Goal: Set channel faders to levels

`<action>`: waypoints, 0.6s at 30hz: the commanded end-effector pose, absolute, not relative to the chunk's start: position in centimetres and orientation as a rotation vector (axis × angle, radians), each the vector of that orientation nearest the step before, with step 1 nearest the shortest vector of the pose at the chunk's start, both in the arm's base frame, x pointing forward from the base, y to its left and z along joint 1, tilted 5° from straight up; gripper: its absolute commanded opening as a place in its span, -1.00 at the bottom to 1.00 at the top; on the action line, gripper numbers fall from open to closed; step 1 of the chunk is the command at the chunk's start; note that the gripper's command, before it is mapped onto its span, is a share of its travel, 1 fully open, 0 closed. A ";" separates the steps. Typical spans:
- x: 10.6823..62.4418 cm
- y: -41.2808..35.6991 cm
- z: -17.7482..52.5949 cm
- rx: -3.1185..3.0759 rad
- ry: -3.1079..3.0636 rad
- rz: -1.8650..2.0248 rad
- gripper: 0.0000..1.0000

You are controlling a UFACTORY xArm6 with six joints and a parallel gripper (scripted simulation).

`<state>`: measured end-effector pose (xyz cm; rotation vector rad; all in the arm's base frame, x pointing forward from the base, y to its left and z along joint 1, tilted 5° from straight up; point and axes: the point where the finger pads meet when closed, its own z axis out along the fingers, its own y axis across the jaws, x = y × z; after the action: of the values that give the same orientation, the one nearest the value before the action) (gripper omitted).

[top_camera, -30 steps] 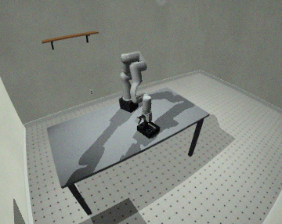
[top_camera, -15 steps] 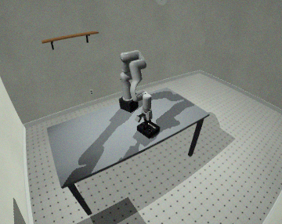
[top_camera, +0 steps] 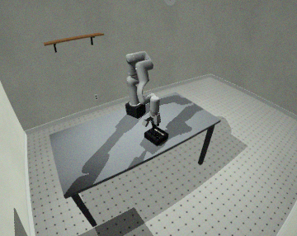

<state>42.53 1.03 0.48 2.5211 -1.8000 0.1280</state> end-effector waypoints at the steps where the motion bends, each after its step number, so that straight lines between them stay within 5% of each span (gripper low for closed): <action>1: 42.7 1.0 0.6 2.523 -1.801 0.133 -1.00; 18: 43.6 4.2 0.0 2.524 -1.801 0.133 -1.00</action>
<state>43.29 3.91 -0.01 2.5247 -1.7978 0.1279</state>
